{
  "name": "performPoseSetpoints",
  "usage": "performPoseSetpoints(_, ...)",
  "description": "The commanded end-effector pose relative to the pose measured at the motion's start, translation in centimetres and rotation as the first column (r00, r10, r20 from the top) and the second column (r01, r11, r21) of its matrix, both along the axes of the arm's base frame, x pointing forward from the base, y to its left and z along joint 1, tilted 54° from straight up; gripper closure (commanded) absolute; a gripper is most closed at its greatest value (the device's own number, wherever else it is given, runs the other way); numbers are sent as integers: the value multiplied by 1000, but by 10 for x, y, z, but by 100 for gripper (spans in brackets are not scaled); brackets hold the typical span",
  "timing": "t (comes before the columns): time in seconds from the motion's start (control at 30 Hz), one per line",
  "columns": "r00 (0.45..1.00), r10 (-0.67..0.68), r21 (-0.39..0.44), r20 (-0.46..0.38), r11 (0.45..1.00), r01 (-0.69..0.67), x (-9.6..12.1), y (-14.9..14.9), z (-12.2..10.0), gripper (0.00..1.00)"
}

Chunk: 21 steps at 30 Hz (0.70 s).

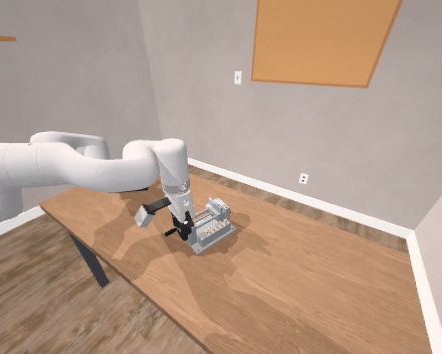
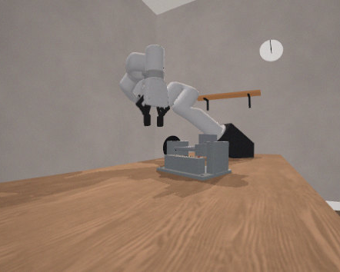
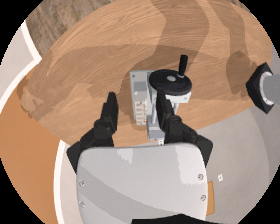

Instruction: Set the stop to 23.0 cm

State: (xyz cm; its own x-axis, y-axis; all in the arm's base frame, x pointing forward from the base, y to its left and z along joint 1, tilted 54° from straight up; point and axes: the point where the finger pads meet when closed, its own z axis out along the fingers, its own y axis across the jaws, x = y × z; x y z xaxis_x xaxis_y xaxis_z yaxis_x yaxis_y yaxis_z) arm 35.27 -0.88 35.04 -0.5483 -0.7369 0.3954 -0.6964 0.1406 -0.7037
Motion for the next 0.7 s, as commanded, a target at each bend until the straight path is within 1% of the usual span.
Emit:
performPoseSetpoints(0.0,1000,3,0,2,1000,-3,0,1,1,43)
performPoseSetpoints(0.3,1000,3,0,2,1000,-3,-2,1,-1,43)
performPoseSetpoints(0.37,1000,3,0,2,1000,-3,-13,1,-10,43)
performPoseSetpoints(0.47,1000,3,0,2,1000,-3,-44,2,-35,43)
performPoseSetpoints(0.5,1000,3,0,2,1000,-3,-44,2,-35,43)
performPoseSetpoints(0.53,1000,3,0,2,1000,-3,-55,2,-44,43)
performPoseSetpoints(0.57,1000,3,0,2,1000,-3,-55,2,-44,43)
performPoseSetpoints(0.63,1000,3,0,2,1000,-3,-72,2,-57,43)
performPoseSetpoints(0.67,1000,3,0,2,1000,-3,-72,2,-57,43)
